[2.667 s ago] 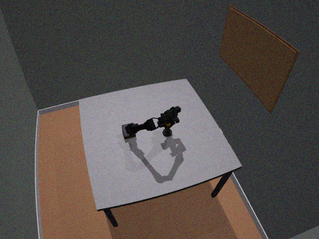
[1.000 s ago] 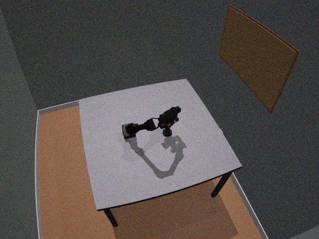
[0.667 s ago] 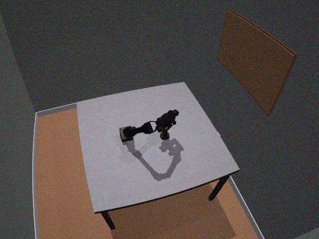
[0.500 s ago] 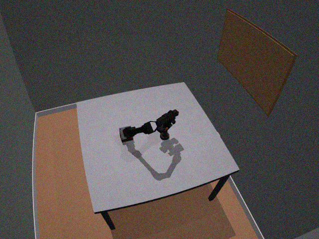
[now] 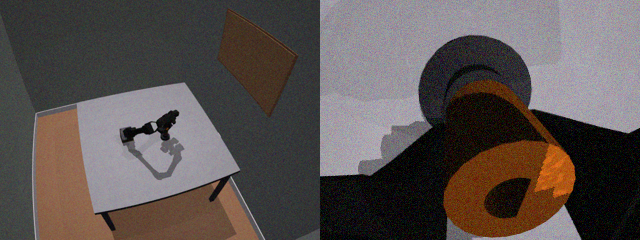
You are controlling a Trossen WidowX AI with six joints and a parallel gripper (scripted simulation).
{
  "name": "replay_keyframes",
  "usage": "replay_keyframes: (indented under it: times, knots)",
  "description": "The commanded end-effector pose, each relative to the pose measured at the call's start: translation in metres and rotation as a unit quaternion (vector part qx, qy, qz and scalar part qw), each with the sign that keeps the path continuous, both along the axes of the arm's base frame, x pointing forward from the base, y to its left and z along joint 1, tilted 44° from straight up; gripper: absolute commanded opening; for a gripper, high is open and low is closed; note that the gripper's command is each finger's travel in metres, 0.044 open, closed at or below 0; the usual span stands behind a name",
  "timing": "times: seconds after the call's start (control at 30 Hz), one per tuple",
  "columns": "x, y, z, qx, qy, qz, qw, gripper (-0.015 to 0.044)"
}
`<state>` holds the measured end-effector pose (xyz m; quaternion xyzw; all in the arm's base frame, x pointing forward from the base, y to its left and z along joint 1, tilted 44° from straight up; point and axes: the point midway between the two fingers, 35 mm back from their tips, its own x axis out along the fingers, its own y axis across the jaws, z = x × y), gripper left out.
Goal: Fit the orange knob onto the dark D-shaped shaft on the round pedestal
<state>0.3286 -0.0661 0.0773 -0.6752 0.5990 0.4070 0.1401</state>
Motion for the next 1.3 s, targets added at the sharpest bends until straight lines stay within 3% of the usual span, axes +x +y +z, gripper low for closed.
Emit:
replay_keyframes:
  times: [0.0,0.53,0.8,1.27]
  knots:
    - [0.0000,-0.0003,0.0001,-0.001,0.000,0.004,1.000,0.0000]
    - [0.0014,0.0004,0.0024,-0.001,0.000,0.004,1.000,0.0000]
    - [0.0028,0.0020,0.0013,0.004,0.072,0.078,0.994,0.0000]
    - [0.0005,-0.0002,0.0009,0.004,0.072,0.078,0.994,0.0000]
